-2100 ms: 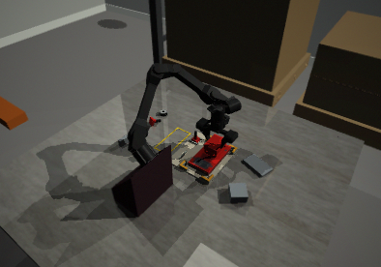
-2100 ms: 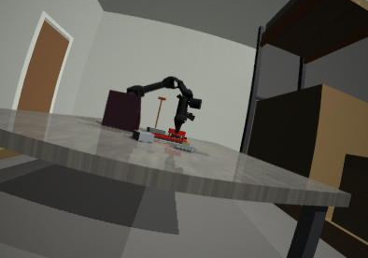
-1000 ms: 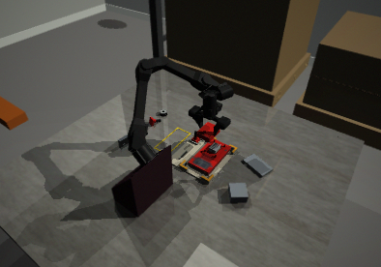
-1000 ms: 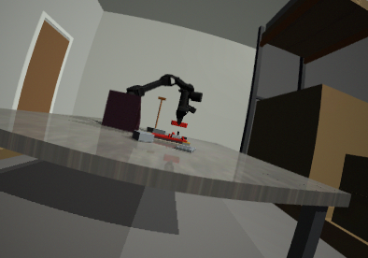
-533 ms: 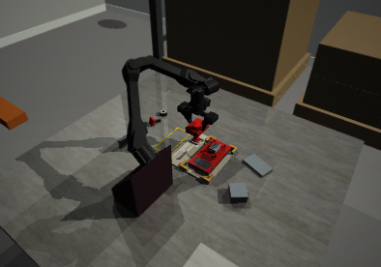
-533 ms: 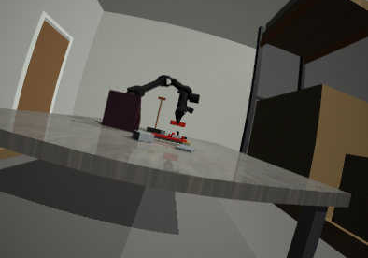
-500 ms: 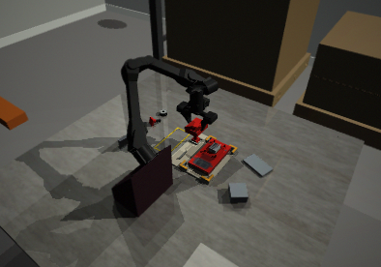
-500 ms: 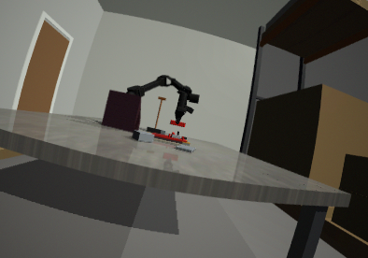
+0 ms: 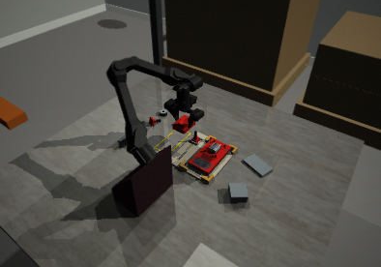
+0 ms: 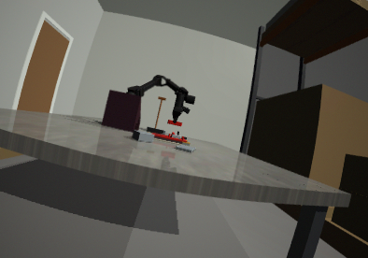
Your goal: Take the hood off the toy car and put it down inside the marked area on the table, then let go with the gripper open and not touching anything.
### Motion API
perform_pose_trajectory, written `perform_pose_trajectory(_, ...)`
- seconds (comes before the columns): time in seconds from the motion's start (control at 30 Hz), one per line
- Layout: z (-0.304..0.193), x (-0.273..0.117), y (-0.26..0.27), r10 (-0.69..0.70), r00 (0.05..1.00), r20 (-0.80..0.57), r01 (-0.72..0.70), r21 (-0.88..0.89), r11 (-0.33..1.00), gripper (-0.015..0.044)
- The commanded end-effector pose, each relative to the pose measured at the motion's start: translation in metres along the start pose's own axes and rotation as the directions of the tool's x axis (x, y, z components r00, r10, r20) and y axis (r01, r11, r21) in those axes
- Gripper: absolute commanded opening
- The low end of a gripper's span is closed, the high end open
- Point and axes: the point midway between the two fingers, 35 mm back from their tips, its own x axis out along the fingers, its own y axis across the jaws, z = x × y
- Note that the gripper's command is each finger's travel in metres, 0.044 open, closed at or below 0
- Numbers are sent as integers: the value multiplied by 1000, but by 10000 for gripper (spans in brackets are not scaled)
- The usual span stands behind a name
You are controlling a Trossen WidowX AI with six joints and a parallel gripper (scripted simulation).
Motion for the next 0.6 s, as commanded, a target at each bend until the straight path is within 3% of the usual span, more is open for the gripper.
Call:
perform_pose_trajectory(0.0, -6, -1, 14, 7, 1000, 3, -7, 2, 1000, 0)
perform_pose_trajectory(0.57, -26, 0, 50, 20, 1000, 1, -20, -1, 1000, 0)
